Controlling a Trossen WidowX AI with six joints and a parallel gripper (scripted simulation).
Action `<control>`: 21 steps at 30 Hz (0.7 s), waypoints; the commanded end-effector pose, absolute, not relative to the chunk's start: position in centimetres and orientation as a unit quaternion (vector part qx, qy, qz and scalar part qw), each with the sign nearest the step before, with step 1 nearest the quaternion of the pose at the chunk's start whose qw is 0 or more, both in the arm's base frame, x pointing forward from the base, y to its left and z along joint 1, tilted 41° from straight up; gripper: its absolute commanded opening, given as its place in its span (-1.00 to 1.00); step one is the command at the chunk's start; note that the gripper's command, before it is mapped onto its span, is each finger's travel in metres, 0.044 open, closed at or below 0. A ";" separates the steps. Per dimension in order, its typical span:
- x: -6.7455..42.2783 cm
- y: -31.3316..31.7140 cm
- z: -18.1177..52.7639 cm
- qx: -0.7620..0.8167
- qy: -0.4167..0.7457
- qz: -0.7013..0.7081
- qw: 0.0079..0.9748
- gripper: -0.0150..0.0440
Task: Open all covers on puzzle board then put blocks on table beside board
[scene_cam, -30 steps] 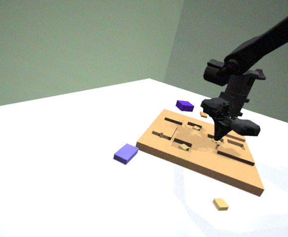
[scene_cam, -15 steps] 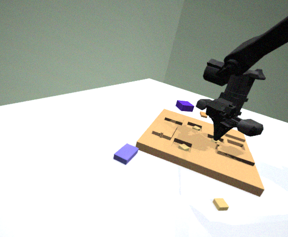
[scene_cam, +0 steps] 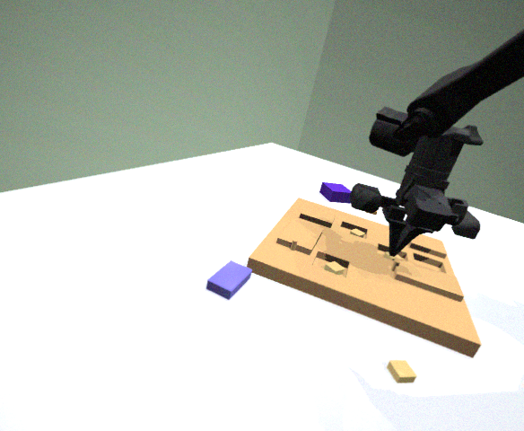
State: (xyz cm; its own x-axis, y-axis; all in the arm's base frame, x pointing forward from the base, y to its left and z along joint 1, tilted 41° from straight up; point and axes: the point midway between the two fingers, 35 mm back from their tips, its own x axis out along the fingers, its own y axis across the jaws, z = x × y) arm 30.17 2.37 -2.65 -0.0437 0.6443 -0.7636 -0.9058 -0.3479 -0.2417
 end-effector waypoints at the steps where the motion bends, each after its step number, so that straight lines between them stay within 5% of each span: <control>1: 30.3 2.6 -2.6 -0.521 0.008 0.723 0.454 -0.49; 3: 30.2 2.4 -2.6 -0.451 0.114 0.713 0.524 -0.49; 13: 30.1 1.8 -2.2 -0.461 0.100 0.716 0.515 -0.49; 21: 30.0 1.4 -2.0 -0.250 0.345 0.635 0.644 -0.49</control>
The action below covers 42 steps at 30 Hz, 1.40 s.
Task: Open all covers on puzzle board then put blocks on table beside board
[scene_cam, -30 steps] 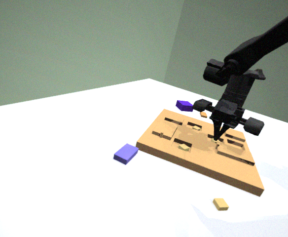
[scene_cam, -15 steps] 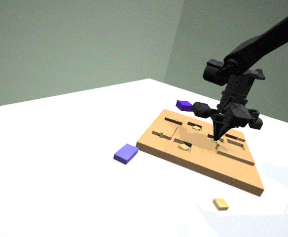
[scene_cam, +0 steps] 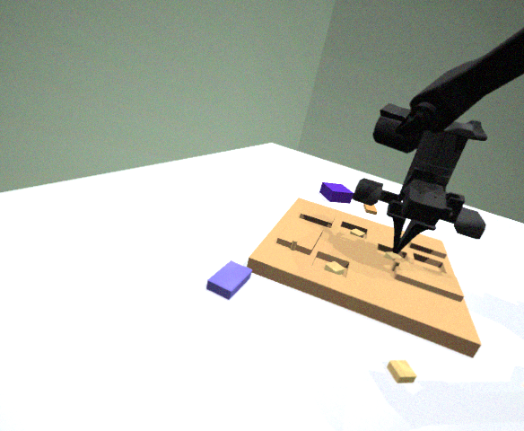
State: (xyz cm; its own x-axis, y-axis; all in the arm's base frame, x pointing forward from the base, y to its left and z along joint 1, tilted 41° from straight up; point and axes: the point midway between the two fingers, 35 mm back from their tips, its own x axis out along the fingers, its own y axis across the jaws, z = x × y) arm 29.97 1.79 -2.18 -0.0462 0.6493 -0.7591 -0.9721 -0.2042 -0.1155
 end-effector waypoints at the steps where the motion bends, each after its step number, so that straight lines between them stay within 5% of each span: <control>1: 30.0 1.4 -1.9 -0.217 0.377 0.617 0.656 -0.49; 6: 30.0 1.2 -1.8 -0.100 0.478 0.542 0.684 -0.49; 42: 30.0 2.0 -2.7 -0.100 0.478 0.542 0.684 -0.49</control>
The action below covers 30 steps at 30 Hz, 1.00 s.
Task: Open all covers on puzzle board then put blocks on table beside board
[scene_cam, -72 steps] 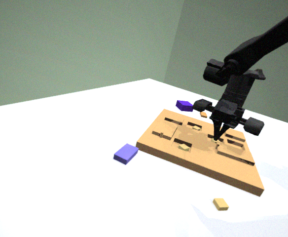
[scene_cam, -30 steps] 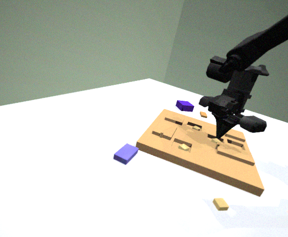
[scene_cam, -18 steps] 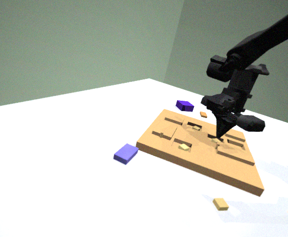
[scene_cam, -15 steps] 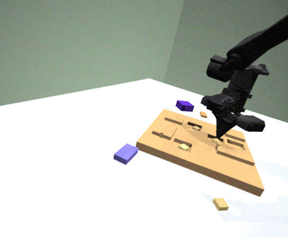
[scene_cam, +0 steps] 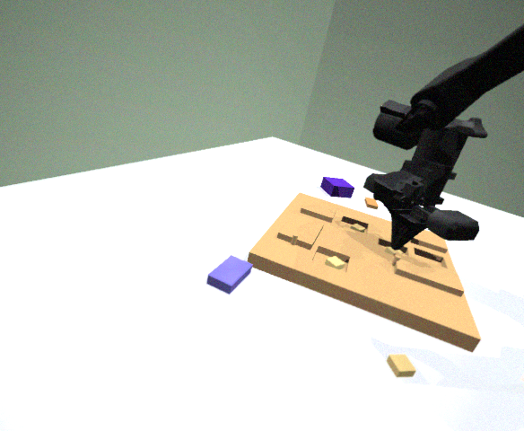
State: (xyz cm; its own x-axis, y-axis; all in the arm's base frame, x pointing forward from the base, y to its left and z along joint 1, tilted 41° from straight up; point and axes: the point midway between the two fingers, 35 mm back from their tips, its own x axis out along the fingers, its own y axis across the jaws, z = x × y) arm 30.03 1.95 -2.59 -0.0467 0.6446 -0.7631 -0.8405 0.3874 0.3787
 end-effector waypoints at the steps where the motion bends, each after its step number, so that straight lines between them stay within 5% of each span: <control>1: 30.0 2.1 -2.7 -0.100 0.478 0.542 0.684 -0.49; 23: 30.2 2.5 -2.7 -0.088 0.487 0.534 0.686 -0.49; 30: 30.2 2.1 -2.4 0.082 0.603 0.399 0.686 -0.49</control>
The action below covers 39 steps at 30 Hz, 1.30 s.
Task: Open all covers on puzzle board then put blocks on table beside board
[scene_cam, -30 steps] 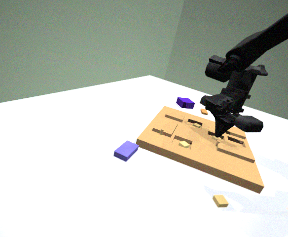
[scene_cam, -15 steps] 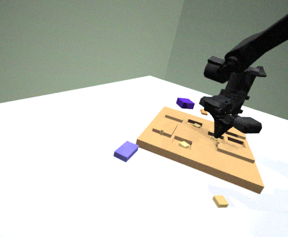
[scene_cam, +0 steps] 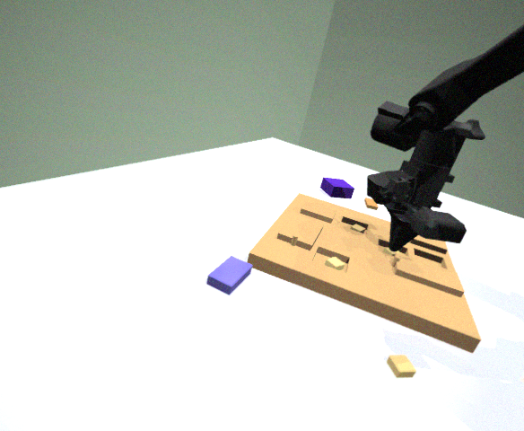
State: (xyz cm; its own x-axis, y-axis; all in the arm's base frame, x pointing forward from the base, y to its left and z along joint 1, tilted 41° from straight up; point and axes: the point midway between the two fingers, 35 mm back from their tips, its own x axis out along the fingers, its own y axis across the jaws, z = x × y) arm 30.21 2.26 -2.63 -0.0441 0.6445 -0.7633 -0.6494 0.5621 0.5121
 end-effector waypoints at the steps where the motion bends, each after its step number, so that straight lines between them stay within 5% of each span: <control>1: 30.2 2.0 -2.3 0.116 0.622 0.368 0.681 -0.49; 11: 30.2 1.4 -1.7 0.407 0.721 0.053 0.558 -0.49; 14: 30.2 1.4 -1.7 0.412 0.721 0.047 0.555 -0.49; 15: 30.0 1.9 -2.1 0.273 0.693 0.214 0.632 -0.40; 20: 30.3 0.5 -0.7 0.326 0.708 0.153 0.608 0.00; 39: 30.5 -1.3 1.4 0.411 0.721 0.046 0.556 0.00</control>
State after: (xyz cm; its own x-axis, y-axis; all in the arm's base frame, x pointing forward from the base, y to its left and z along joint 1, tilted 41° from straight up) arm 30.50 -1.53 1.81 -0.0439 0.6460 -0.7621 0.5356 0.6591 0.5279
